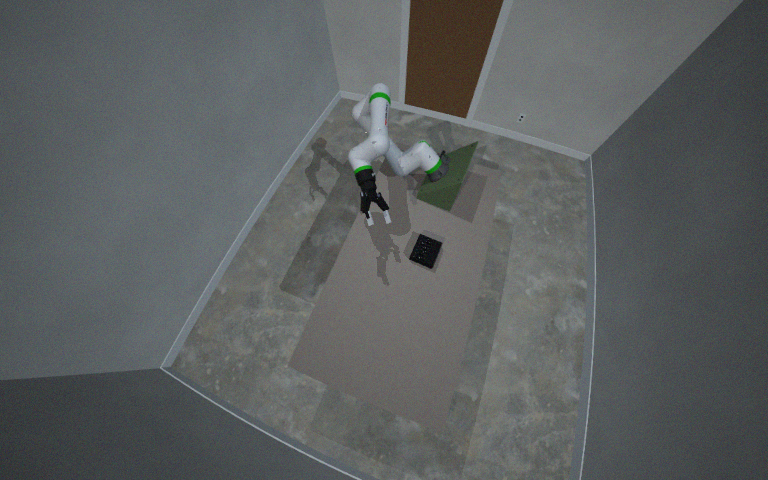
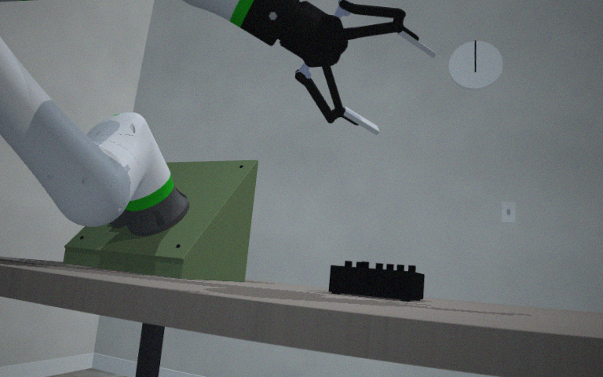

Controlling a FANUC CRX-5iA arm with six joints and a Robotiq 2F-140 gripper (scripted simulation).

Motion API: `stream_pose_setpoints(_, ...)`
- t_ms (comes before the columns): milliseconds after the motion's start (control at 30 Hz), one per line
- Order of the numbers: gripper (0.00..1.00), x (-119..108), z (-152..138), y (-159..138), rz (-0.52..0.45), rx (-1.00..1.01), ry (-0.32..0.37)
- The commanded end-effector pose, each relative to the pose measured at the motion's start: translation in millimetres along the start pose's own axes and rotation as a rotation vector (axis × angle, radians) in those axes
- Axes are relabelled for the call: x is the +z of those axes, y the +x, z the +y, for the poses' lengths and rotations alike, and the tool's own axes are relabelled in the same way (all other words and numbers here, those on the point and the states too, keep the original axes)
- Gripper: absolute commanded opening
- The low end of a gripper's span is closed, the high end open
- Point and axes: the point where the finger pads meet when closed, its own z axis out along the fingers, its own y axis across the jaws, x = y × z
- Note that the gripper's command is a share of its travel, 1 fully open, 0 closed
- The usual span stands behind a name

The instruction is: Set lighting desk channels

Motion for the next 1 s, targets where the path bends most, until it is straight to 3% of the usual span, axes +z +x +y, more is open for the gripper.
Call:
stream_pose_setpoints(0,1.00,47.6,31.0,-26.5,0.007,0.038,-0.191)
stream_pose_setpoints(33,1.00,47.6,31.0,-26.5,0.007,0.038,-0.191)
stream_pose_setpoints(67,1.00,65.1,49.5,-38.2,0.020,0.049,-0.280)
stream_pose_setpoints(133,1.00,65.1,49.5,-38.2,0.020,0.049,-0.280)
stream_pose_setpoints(167,1.00,81.2,68.8,-49.2,0.042,0.059,-0.369)
stream_pose_setpoints(200,1.00,81.2,68.8,-49.2,0.042,0.059,-0.369)
stream_pose_setpoints(233,1.00,95.5,88.4,-59.2,0.074,0.065,-0.457)
stream_pose_setpoints(300,1.00,95.5,88.4,-59.2,0.074,0.065,-0.457)
stream_pose_setpoints(333,1.00,107.9,107.7,-68.3,0.115,0.069,-0.540)
stream_pose_setpoints(367,1.00,107.9,107.7,-68.3,0.115,0.069,-0.540)
stream_pose_setpoints(400,1.00,118.3,126.2,-76.1,0.165,0.069,-0.618)
stream_pose_setpoints(467,1.00,118.3,126.2,-76.1,0.165,0.069,-0.618)
stream_pose_setpoints(500,1.00,126.9,143.3,-82.8,0.222,0.067,-0.688)
stream_pose_setpoints(533,1.00,126.9,143.3,-82.8,0.222,0.067,-0.688)
stream_pose_setpoints(567,1.00,133.8,158.9,-88.5,0.284,0.061,-0.749)
stream_pose_setpoints(600,1.00,133.8,158.9,-88.5,0.284,0.061,-0.749)
stream_pose_setpoints(633,1.00,139.2,172.6,-93.3,0.350,0.053,-0.800)
stream_pose_setpoints(667,1.00,139.2,172.6,-93.3,0.350,0.053,-0.800)
stream_pose_setpoints(767,1.00,146.7,194.3,-100.8,0.482,0.032,-0.875)
stream_pose_setpoints(967,1.00,152.3,214.1,-108.8,0.653,-0.003,-0.928)
